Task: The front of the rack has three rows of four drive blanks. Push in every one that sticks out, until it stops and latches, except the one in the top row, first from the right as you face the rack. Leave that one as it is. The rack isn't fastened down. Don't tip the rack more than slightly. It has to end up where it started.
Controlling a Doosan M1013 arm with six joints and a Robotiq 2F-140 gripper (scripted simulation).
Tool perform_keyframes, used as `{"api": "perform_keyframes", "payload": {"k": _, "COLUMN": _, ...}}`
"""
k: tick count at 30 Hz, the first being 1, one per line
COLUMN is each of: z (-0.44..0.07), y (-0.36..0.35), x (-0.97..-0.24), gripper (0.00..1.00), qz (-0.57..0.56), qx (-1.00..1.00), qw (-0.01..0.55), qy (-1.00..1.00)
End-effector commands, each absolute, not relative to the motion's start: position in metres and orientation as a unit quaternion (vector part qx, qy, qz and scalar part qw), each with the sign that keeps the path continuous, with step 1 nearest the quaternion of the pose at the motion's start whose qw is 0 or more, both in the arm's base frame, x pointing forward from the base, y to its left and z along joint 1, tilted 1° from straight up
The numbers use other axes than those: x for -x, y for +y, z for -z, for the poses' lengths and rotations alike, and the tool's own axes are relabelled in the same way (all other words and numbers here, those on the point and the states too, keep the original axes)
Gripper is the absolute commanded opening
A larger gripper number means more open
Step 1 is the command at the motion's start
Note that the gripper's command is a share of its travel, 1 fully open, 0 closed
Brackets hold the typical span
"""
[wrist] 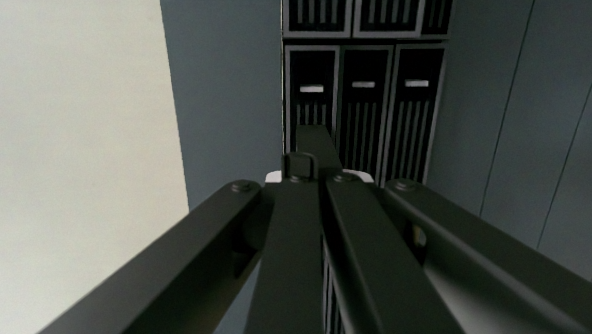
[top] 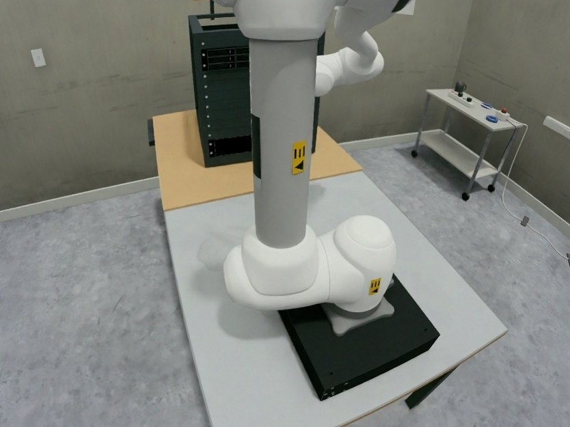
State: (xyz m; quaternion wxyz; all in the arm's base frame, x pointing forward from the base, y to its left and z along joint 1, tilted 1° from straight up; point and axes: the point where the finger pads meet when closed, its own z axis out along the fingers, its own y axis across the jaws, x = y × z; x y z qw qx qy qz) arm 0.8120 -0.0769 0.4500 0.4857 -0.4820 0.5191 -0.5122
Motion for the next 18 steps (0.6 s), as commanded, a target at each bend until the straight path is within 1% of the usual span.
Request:
{"api": "perform_keyframes", "payload": {"k": 1, "z": -0.4508, "y": -0.0769, "x": -0.8121, "gripper": 0.1, "qz": 0.513, "qx": 0.482, "qw": 0.486, "qy": 0.519}}
{"api": "perform_keyframes", "payload": {"k": 18, "z": -0.4508, "y": -0.0771, "x": -0.815, "gripper": 0.1, "qz": 0.513, "qx": 0.482, "qw": 0.486, "qy": 0.519}}
